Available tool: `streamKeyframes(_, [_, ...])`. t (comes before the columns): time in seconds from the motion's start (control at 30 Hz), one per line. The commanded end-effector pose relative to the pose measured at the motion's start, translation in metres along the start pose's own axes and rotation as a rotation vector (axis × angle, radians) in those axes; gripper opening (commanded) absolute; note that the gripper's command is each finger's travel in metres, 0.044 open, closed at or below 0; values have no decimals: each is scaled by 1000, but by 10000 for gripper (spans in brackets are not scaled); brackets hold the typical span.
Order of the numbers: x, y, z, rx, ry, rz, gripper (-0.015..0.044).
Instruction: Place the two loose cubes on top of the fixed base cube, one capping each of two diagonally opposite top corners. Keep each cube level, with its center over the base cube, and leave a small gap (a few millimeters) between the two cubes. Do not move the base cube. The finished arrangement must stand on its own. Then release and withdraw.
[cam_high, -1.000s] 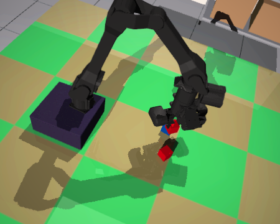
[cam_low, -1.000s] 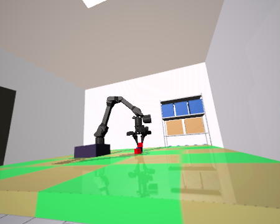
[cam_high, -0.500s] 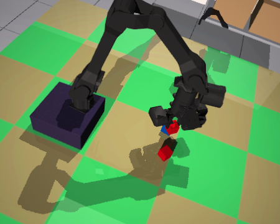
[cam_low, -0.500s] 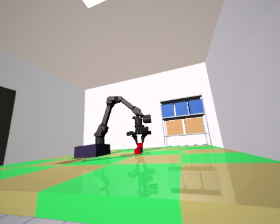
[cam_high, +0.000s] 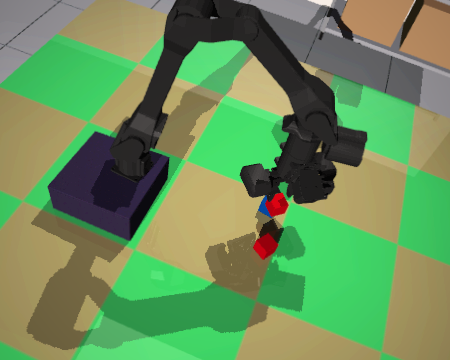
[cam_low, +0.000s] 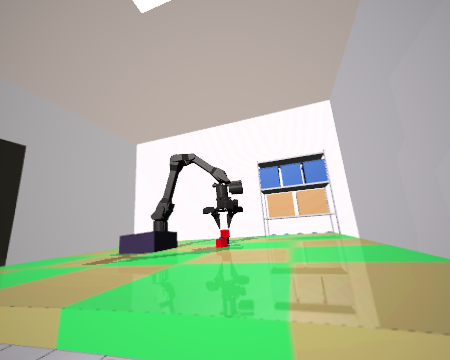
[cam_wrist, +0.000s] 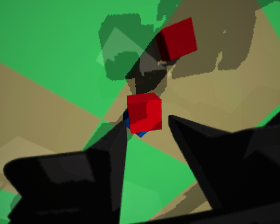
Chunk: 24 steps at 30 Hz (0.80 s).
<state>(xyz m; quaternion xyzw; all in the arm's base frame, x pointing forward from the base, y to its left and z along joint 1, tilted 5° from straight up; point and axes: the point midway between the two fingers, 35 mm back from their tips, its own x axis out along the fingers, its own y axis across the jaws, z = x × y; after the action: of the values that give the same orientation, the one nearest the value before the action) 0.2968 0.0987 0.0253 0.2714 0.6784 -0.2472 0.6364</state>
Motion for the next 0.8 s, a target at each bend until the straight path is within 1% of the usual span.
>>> streamKeyframes(0.0, [-8, 1, 1, -3, -2, 4, 205])
streamKeyframes(0.17, [-11, 1, 1, -3, -2, 4, 205])
streamKeyframes(0.23, [-9, 0, 2, -32, -1, 2, 258])
streamKeyframes(0.27, [-10, -1, 3, -71, -2, 2, 265])
streamKeyframes(0.77, [-28, -17, 33, -789, -4, 2, 265])
